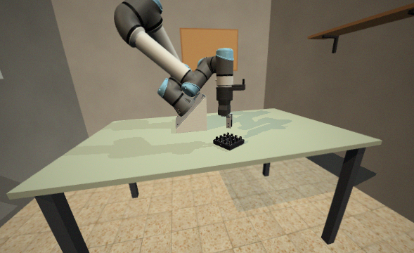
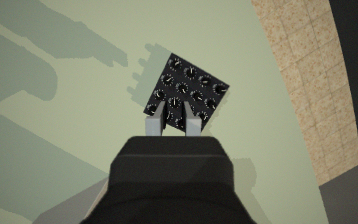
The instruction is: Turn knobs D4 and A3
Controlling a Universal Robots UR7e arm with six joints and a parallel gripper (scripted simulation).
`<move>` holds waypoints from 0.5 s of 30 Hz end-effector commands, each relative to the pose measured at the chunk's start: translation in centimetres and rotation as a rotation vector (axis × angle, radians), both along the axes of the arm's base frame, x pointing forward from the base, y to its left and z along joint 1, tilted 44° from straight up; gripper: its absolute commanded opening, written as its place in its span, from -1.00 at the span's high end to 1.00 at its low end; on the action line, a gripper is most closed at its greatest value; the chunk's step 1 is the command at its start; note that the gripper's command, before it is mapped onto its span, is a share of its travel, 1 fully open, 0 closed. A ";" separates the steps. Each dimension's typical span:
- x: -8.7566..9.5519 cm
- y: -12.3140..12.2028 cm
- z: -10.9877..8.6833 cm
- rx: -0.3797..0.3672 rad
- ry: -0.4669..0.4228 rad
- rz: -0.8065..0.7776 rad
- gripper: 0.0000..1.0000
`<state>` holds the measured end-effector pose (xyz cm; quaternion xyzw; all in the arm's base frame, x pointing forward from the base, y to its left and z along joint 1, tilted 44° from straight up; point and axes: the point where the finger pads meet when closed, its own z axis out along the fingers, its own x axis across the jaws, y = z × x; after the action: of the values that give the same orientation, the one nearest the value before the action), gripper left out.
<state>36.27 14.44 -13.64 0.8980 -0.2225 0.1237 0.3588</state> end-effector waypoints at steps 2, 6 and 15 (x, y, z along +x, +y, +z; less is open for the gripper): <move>-0.6 0.3 -0.1 -0.004 0.127 0.135 0.07; -1.0 0.4 -0.2 -0.012 0.210 0.220 0.07; -1.9 0.6 -0.2 -0.028 0.375 0.389 0.07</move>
<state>34.80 14.94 -13.85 0.9246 -0.0335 0.0476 0.3763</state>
